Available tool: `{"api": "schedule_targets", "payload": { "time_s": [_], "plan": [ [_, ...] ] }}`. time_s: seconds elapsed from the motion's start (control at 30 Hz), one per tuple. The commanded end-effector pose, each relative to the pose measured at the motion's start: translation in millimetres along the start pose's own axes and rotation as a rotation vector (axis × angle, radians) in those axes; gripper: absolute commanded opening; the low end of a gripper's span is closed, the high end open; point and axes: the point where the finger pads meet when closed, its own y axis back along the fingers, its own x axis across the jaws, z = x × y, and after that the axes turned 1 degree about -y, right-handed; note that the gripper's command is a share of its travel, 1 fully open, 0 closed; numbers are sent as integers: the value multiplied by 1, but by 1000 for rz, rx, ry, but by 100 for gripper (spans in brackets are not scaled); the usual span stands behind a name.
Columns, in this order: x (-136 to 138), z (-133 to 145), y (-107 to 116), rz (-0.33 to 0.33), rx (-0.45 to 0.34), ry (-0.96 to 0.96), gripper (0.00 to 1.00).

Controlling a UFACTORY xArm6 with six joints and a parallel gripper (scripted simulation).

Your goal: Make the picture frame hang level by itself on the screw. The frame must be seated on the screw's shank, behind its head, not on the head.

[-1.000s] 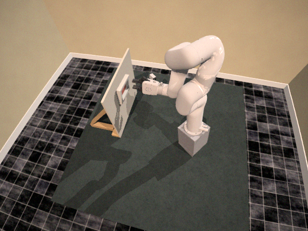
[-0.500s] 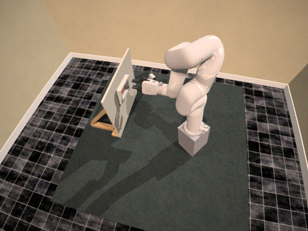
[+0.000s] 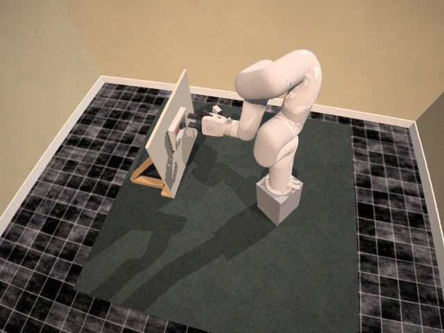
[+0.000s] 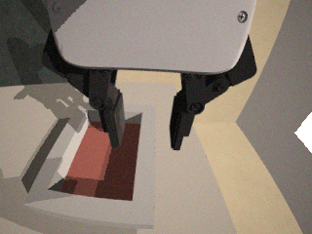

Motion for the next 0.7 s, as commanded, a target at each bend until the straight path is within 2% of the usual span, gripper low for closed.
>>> {"api": "schedule_targets", "payload": {
  "time_s": [0.0, 0.67],
  "plan": [
    [-1, 0, -6, -2, 0, 1, 50],
    [-1, 0, -39, -2, 0, 1, 50]
  ]
}}
